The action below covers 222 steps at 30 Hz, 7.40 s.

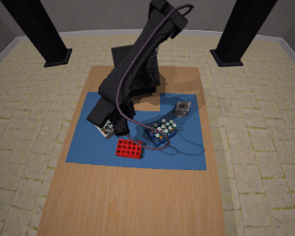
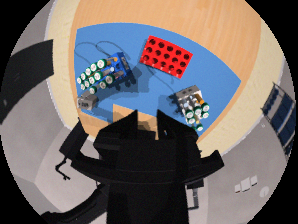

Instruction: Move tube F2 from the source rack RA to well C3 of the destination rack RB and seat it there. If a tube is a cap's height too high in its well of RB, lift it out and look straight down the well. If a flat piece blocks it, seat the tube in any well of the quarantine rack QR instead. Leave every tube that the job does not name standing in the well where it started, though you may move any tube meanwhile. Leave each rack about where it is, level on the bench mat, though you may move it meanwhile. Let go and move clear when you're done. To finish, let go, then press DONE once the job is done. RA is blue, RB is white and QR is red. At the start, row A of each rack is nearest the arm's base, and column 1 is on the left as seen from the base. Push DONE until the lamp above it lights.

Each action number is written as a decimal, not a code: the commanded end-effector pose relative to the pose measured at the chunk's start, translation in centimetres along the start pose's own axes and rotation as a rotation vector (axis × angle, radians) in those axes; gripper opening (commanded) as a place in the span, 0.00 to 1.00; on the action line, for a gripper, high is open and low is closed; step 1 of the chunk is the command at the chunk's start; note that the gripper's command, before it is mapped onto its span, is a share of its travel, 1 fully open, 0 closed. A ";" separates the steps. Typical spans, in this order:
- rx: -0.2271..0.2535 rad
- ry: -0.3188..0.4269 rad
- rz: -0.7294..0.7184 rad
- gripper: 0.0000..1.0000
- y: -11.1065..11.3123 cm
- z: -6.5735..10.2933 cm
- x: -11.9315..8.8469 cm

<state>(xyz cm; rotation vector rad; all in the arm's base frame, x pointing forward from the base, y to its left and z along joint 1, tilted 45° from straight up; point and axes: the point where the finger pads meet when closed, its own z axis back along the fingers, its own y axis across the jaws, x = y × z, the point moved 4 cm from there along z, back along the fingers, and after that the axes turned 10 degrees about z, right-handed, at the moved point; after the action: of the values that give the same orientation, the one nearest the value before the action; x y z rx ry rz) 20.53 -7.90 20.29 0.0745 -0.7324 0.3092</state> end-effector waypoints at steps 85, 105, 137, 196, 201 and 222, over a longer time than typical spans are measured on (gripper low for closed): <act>-0.162 -0.086 -0.318 0.30 -0.3 -1.2 0.8; -0.138 -0.084 -0.432 0.30 9.0 -2.5 1.3; -0.133 -0.092 -0.455 0.30 16.9 -3.0 3.5; -0.139 -0.060 -0.432 0.30 16.6 -9.7 2.9; -0.142 -0.053 -0.430 0.30 16.6 -10.0 2.6; -0.137 -0.059 -0.431 0.30 16.5 -10.6 2.9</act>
<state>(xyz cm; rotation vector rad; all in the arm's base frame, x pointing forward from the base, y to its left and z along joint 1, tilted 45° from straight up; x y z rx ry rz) 24.09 10.37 13.83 0.1052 -0.7687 -0.1560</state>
